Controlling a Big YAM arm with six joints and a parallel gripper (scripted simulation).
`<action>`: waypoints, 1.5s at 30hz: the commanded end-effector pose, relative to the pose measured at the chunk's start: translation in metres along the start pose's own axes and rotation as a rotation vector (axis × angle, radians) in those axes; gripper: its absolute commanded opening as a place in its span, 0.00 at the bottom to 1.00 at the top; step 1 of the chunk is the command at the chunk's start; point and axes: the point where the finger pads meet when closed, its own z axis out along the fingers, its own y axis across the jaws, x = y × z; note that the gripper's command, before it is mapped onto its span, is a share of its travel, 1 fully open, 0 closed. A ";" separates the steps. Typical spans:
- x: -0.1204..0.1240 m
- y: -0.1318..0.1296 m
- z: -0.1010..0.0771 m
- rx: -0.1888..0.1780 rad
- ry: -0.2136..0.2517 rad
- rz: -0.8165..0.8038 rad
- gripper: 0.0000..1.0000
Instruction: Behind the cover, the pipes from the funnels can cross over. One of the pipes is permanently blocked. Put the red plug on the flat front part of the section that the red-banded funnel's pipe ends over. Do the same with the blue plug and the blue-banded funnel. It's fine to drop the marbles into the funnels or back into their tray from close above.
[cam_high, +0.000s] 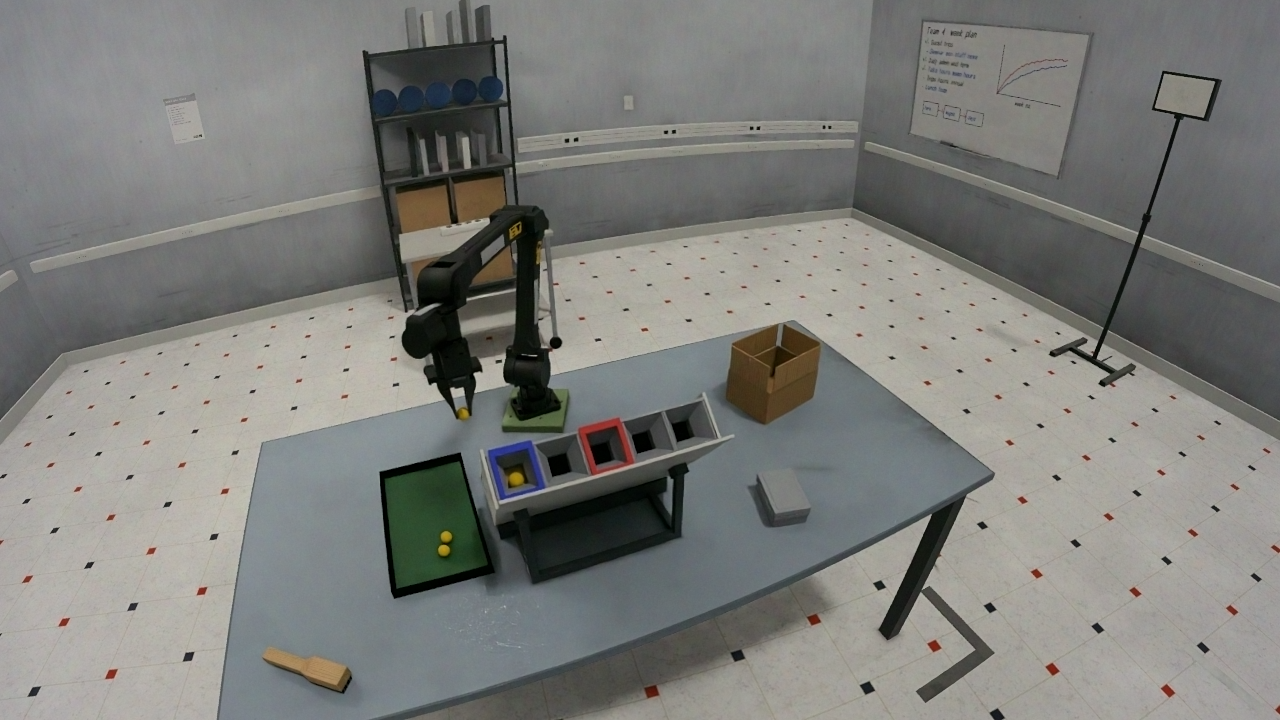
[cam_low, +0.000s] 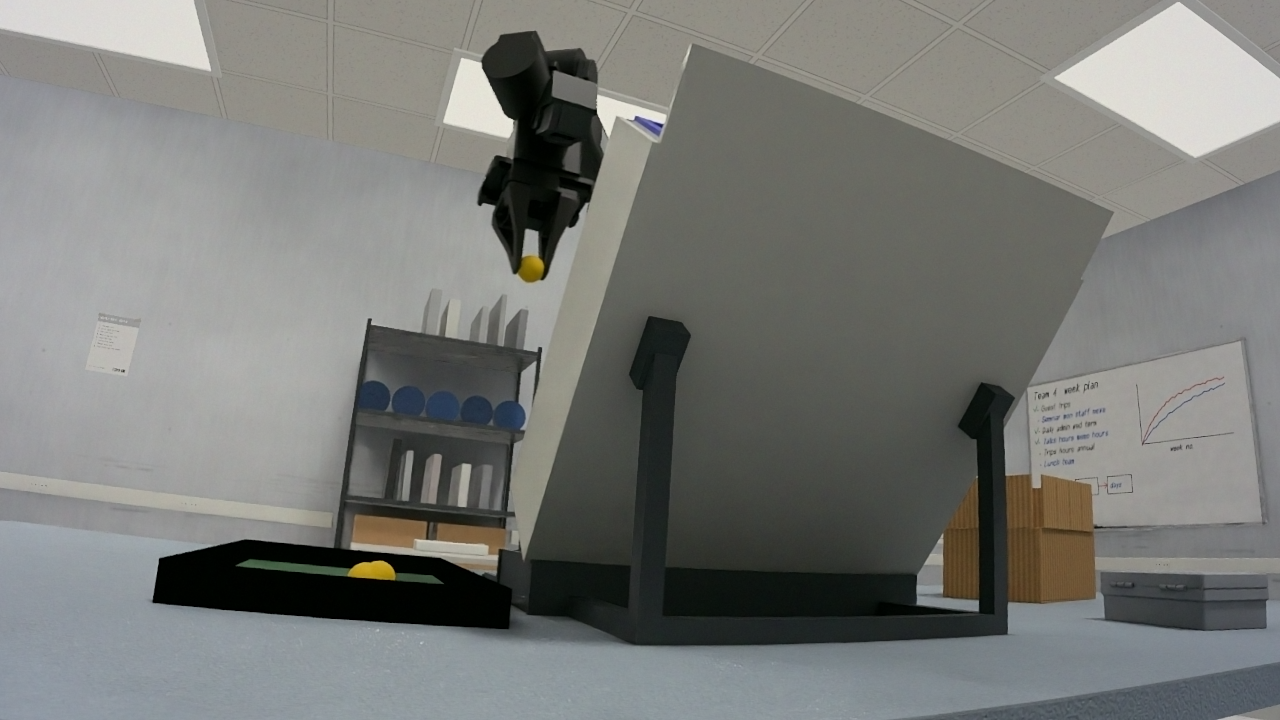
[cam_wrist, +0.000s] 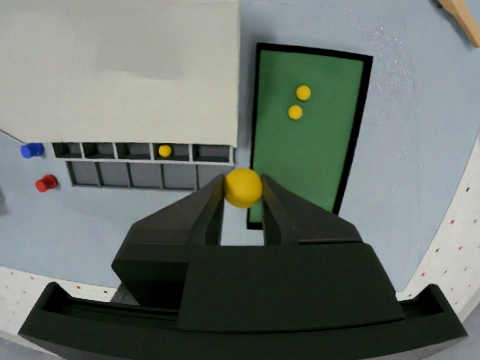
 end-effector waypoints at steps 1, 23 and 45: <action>-0.017 0.020 -0.021 0.009 -0.049 0.030 0.00; -0.075 0.113 -0.089 0.017 -0.219 0.033 0.00; -0.083 0.126 -0.099 0.013 -0.241 0.038 0.00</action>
